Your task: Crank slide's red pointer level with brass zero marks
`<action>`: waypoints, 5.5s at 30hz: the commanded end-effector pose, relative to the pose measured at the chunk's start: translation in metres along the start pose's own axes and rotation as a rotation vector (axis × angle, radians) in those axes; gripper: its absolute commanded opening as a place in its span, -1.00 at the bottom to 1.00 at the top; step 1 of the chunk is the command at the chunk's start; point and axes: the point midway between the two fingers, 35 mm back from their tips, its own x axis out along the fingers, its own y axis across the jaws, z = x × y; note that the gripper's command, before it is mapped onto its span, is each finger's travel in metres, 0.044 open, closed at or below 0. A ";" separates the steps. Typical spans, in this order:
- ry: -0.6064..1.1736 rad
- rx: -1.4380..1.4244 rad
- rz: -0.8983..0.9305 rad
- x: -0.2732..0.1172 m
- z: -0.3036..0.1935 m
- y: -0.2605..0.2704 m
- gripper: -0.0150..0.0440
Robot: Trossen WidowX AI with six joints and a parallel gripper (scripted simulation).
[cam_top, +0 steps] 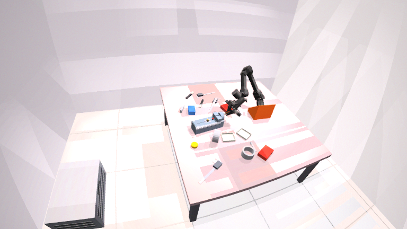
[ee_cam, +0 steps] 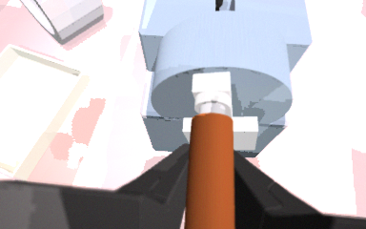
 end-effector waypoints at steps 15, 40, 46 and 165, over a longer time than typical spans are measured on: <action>-0.001 -0.012 0.024 0.004 -0.004 0.013 -0.49; -0.001 -0.012 0.024 0.014 -0.014 0.023 -0.49; -0.001 -0.012 0.024 0.015 -0.014 0.022 -0.49; -0.001 -0.009 0.024 -0.002 0.005 0.022 1.00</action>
